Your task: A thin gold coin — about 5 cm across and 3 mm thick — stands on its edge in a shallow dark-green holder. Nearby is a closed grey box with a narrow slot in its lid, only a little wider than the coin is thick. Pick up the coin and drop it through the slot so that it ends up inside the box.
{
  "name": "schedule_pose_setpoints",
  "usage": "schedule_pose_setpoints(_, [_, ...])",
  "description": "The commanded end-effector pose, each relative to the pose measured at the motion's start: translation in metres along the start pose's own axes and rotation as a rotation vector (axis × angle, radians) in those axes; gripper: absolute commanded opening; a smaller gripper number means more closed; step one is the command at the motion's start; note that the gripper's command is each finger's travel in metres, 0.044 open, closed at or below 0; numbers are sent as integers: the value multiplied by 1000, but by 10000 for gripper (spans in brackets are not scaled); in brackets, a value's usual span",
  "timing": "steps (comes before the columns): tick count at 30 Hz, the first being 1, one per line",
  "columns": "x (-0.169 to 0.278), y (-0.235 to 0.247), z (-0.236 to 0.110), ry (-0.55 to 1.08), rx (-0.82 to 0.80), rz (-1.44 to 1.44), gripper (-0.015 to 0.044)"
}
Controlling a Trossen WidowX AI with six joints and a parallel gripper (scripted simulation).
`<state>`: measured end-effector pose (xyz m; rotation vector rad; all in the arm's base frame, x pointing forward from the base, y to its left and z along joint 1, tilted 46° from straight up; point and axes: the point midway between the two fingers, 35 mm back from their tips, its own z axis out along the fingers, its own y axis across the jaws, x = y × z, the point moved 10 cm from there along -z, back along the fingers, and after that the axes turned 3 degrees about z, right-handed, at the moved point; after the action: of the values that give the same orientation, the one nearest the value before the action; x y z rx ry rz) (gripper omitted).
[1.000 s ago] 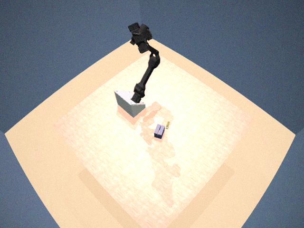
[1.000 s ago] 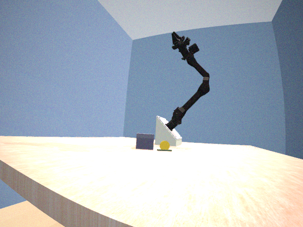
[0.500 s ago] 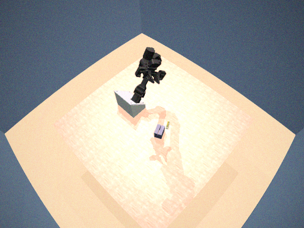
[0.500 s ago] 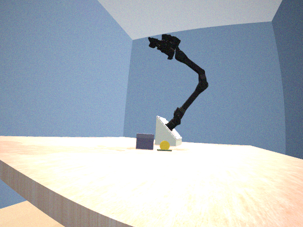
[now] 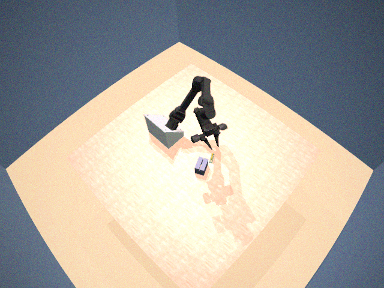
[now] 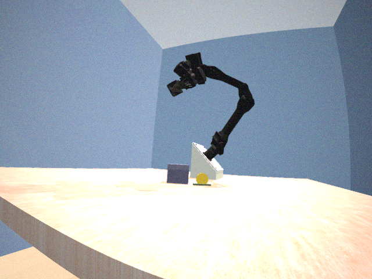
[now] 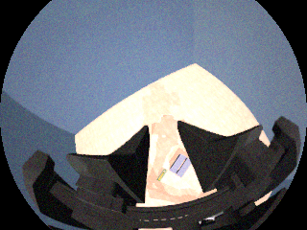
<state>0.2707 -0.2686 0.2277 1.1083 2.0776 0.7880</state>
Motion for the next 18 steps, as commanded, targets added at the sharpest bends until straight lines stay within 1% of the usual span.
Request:
schedule_pose_setpoints(1, [35, 6, 42, 205, 45, 164, 161])
schedule_pose_setpoints(6, [87, 17, 83, 458, 156, 347, 161])
schedule_pose_setpoints(12, [158, 29, 117, 742, 392, 551, 161])
schedule_pose_setpoints(14, [166, 30, 119, 770, 425, 571, 161])
schedule_pose_setpoints(18, [170, 33, 114, 771, 425, 571, 161])
